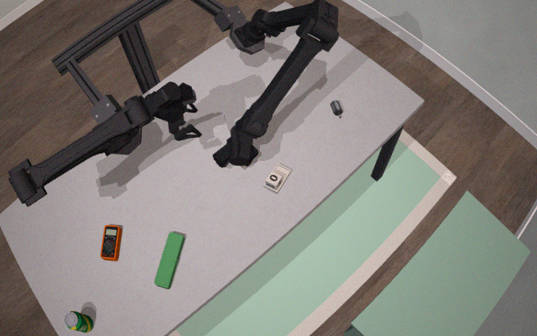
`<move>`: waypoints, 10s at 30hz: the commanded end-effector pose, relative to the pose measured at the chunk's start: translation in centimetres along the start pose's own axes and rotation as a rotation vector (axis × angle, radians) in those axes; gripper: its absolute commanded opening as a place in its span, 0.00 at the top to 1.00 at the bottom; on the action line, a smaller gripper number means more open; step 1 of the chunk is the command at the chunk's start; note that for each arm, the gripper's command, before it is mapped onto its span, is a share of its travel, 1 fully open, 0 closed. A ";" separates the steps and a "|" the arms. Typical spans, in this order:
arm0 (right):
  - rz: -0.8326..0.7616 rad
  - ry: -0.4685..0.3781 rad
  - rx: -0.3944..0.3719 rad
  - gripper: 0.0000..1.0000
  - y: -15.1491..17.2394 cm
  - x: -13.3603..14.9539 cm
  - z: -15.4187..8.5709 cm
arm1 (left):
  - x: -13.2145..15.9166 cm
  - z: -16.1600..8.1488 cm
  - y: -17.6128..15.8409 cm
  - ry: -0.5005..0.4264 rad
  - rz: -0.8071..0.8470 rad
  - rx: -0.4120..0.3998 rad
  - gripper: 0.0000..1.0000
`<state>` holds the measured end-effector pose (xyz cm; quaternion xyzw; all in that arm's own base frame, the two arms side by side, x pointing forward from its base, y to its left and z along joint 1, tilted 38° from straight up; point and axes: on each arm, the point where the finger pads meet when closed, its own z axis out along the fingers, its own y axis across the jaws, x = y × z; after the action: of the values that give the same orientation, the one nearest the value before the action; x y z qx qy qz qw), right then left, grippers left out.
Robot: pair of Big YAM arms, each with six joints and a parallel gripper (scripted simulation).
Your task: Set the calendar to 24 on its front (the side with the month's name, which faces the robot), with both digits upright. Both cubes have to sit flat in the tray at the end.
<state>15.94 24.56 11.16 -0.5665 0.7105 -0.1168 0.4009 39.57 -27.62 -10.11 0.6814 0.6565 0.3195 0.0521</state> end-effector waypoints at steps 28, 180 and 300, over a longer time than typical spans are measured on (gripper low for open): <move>0.031 -0.028 0.004 0.00 -0.9 -1.9 -0.6 | -0.2 0.5 0.0 -0.010 -0.003 -0.007 0.60; 0.031 -0.028 0.004 0.00 -0.9 -1.9 -0.6 | -3.7 -6.1 7.2 -0.441 -1.951 0.084 0.00; 0.363 -0.297 0.370 0.00 -2.7 -4.5 0.7 | 0.7 -3.1 15.1 -0.026 -0.286 -0.016 0.31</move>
<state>18.59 27.51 14.01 -0.3629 0.7009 -0.0923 0.6070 49.69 -28.50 -0.61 0.5826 0.7469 0.3065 0.0937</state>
